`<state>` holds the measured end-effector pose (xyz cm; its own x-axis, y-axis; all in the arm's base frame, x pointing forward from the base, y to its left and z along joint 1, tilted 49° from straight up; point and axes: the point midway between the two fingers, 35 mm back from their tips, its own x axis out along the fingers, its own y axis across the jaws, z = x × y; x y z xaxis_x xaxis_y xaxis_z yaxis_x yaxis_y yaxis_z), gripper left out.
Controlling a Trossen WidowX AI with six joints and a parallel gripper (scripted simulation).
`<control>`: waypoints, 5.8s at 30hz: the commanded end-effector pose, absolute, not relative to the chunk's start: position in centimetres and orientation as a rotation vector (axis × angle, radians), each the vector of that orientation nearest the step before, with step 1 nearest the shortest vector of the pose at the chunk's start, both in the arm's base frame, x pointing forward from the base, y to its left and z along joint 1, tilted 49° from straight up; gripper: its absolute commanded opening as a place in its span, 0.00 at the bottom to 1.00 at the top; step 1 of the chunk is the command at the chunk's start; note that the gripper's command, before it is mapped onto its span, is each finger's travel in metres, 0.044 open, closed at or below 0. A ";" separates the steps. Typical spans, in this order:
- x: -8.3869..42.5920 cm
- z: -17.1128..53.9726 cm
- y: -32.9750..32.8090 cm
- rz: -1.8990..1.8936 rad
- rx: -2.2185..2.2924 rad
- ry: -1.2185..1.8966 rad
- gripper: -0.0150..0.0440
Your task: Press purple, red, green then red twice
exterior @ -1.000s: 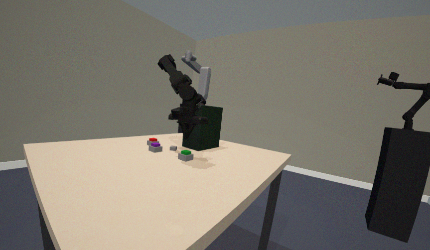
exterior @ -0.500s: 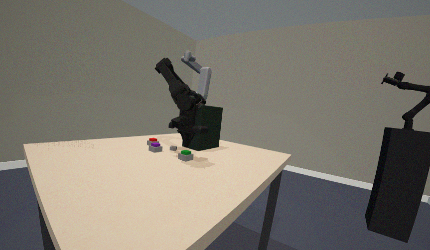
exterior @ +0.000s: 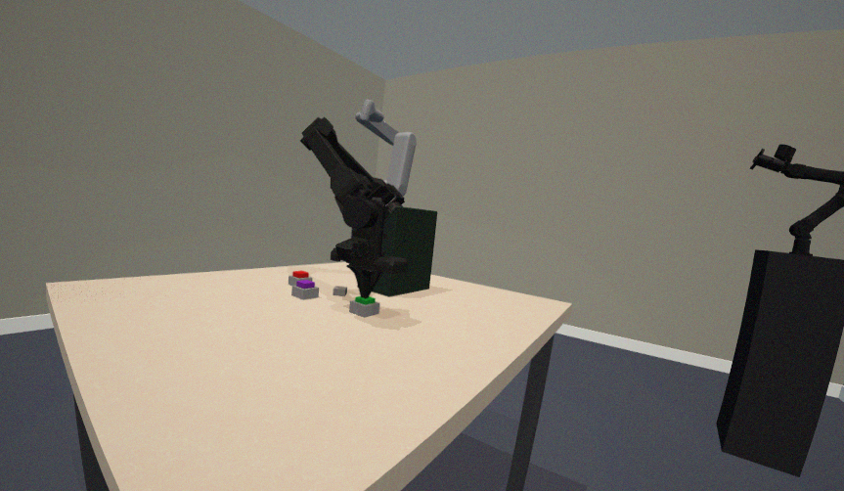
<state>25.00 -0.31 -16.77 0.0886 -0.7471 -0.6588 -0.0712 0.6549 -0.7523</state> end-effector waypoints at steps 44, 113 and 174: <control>24.5 -10.2 6.2 -0.567 -0.744 1.427 0.29; 23.8 4.8 -19.6 -0.585 -0.763 1.422 0.29; 23.8 4.8 -19.6 -0.585 -0.763 1.422 0.29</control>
<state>23.92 -19.60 5.13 0.0872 -0.7630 -0.6405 -0.0723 0.6364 -0.7679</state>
